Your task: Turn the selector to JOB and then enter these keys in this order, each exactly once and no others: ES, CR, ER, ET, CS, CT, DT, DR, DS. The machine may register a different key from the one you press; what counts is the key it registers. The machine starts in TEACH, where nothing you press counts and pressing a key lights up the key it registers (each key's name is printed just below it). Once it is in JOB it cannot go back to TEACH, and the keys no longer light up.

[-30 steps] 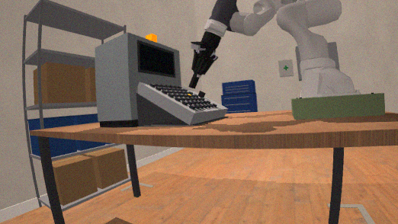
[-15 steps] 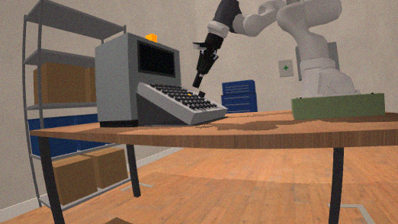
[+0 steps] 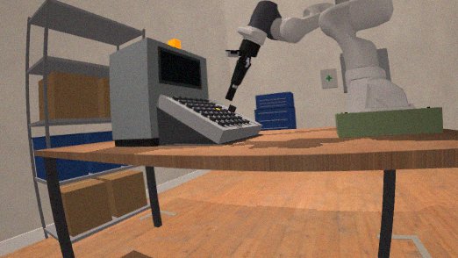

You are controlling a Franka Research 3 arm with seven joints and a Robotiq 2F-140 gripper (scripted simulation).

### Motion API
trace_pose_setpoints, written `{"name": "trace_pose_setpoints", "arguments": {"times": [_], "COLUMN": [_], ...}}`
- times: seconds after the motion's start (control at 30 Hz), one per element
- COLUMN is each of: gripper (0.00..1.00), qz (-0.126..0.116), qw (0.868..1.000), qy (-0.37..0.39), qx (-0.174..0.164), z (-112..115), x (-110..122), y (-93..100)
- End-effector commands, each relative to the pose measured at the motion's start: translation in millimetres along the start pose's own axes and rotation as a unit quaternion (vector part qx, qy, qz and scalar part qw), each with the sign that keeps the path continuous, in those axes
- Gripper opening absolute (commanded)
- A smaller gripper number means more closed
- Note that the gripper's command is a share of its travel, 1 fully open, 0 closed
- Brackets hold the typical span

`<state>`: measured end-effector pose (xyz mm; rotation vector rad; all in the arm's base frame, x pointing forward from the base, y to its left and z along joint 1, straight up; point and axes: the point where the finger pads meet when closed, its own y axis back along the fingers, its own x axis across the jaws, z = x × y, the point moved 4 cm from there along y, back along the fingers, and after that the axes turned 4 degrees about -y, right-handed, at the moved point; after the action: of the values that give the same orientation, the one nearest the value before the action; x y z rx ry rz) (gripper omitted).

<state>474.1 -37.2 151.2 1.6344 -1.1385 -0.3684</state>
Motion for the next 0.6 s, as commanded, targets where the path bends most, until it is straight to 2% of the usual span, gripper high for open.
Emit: {"name": "trace_pose_setpoints", "arguments": {"times": [0.0,0.03,0.47,0.57], "gripper": [0.10,0.10,0.10,0.10], "qz": [0.005,0.005,0.005,0.005], "qw": [0.998,0.996,0.976,0.974], "qy": [-0.065,-0.091,-0.217,-0.227], "qx": [-0.002,-0.001,-0.001,-0.001], "z": [3.0,6.2,21.9,23.1], "x": [1.2,5.5,26.3,27.8], "y": [0.4,1.1,4.4,4.7]}}
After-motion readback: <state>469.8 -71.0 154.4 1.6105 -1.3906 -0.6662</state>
